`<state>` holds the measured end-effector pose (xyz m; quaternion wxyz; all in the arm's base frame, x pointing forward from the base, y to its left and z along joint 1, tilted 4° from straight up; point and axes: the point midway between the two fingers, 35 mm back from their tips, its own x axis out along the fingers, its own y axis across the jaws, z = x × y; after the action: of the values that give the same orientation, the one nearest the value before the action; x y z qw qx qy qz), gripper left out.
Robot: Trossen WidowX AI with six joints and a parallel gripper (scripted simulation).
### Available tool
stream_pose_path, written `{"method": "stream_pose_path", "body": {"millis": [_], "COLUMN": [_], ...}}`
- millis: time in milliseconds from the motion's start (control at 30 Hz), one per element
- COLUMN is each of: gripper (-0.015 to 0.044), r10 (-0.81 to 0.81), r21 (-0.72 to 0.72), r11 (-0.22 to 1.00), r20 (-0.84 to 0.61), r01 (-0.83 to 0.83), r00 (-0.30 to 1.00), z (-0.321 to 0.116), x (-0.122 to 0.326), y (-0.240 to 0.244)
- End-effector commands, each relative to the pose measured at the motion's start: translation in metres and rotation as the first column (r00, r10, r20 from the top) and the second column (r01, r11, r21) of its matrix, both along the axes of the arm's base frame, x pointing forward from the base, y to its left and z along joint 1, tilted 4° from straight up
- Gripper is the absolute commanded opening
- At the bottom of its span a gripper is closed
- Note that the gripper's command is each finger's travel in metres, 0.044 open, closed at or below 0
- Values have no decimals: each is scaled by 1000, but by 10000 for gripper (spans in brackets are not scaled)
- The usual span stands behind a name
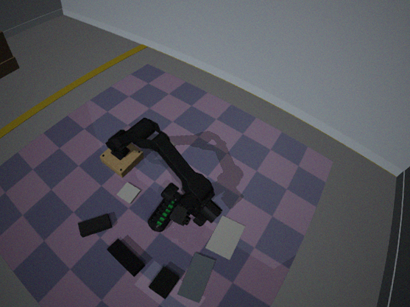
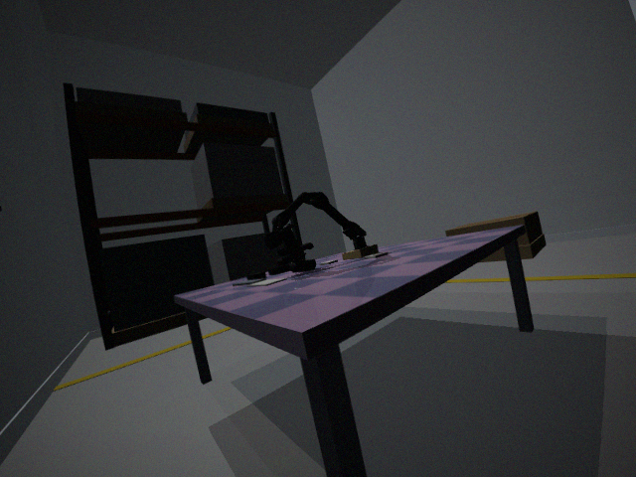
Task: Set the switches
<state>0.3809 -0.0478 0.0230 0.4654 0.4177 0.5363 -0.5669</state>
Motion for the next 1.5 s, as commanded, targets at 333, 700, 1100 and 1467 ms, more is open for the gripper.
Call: {"method": "stream_pose_path", "body": {"millis": [333,700,1100,1467], "gripper": [0,0,0,0], "r10": [3,3,3,3], "r21": [-3,-3,-3,-3], "r11": [1000,1000,1000,1000], "r20": [-22,-23,-25,-25], "r01": [-3,-3,-3,-3], "r00": [1000,1000,1000,1000], "z": [-4,-5,-7,-7], "x": [-21,-34,-50,-52], "y": [-3,-3,-3,-3]}}
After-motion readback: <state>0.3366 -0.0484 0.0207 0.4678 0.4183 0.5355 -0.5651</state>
